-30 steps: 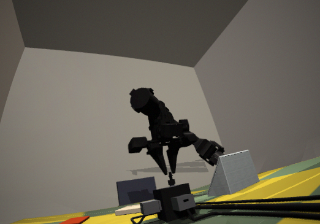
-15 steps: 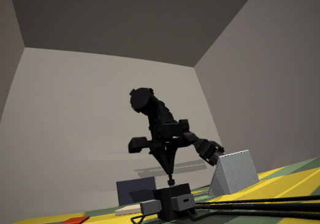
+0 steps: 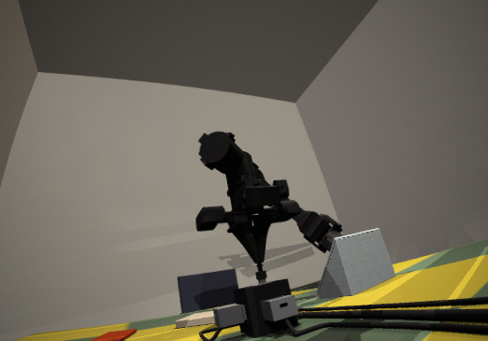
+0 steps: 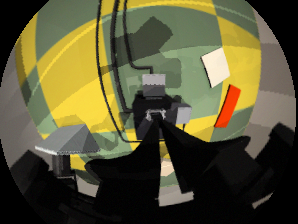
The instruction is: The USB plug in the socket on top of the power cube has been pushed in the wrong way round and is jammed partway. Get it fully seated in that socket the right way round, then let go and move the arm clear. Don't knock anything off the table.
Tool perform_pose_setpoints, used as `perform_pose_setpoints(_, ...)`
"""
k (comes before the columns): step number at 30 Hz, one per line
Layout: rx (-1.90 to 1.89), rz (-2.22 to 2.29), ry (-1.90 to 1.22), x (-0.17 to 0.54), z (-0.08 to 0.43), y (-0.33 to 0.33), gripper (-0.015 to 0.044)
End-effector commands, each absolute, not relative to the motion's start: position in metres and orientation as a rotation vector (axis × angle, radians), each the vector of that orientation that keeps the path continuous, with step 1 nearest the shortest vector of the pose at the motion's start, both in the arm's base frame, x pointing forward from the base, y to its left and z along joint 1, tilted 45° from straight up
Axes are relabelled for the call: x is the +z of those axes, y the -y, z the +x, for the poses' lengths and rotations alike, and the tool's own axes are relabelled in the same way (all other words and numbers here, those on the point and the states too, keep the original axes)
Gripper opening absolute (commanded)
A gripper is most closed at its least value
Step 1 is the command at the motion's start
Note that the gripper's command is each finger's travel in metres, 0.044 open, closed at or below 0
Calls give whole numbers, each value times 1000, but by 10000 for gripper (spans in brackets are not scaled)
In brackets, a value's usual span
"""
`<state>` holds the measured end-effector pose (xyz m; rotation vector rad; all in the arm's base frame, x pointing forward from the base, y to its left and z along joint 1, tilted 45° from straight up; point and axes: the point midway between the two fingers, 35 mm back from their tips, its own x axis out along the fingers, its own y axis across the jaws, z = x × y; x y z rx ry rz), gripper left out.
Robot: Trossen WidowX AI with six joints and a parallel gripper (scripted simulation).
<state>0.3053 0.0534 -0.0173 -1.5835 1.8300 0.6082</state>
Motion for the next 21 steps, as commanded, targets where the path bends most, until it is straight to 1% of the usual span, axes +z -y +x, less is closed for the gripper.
perform_pose_setpoints(1, 605, -1576, -1826, -15, 307, -56, 0)
perform_pose_setpoints(21, 605, -1576, -1826, -5, 308, -65, 0)
